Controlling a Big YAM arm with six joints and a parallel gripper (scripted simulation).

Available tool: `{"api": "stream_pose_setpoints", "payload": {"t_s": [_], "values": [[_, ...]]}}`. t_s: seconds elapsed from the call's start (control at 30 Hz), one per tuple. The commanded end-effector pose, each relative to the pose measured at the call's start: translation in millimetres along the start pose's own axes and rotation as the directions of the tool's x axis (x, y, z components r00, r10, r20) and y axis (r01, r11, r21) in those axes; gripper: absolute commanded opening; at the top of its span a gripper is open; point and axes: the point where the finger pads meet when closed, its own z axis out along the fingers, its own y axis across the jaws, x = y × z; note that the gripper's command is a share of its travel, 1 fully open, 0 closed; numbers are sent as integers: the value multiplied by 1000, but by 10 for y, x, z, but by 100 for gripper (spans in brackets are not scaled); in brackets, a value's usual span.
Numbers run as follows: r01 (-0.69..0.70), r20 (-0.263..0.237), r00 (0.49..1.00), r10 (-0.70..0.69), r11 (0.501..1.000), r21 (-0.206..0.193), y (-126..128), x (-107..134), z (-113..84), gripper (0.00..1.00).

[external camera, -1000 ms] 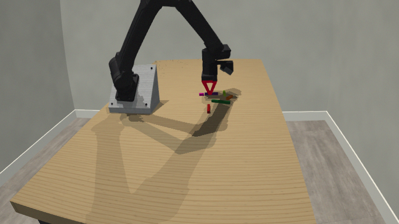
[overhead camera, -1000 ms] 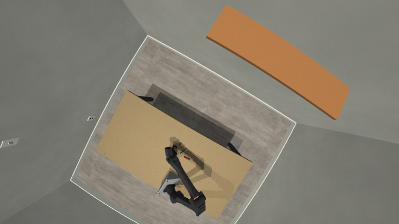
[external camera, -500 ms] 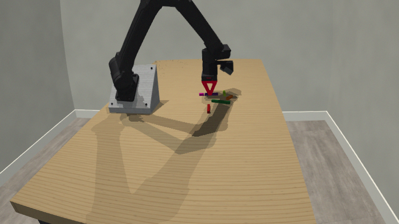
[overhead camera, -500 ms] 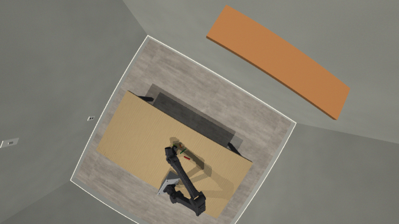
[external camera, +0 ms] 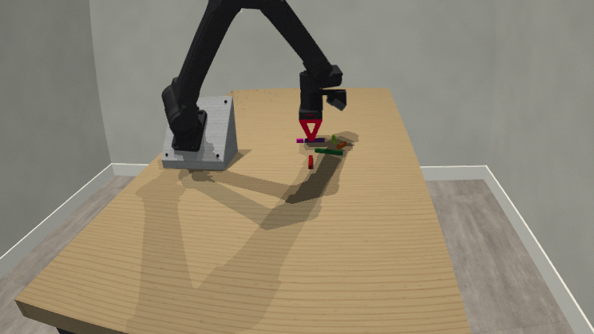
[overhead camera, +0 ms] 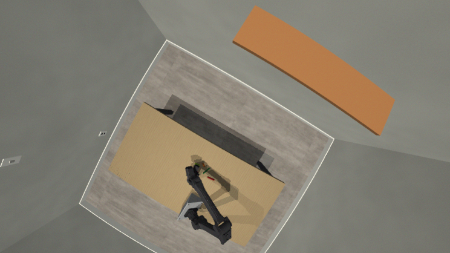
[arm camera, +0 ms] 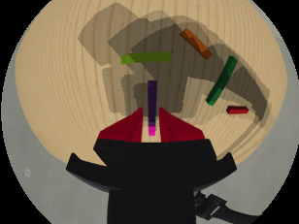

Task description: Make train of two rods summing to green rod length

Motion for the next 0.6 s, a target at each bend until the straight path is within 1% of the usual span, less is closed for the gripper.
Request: {"api": "stream_pose_setpoints", "payload": {"t_s": [0.0, 0.03, 0.1, 0.43, 0.53, 0.57], "values": [[-39, 64, 997, 41, 999, -30, 63, -283, -351, 23], [-39, 64, 997, 41, 999, -30, 63, -283, -351, 23], [-40, 65, 997, 42, 999, -32, 64, -281, -443, 23], [-41, 66, 997, 44, 998, -39, 66, -264, -996, 23], [-41, 66, 997, 44, 998, -40, 65, -260, -1100, 23], [-41, 66, 997, 44, 998, -40, 65, -260, -1100, 23]]}}
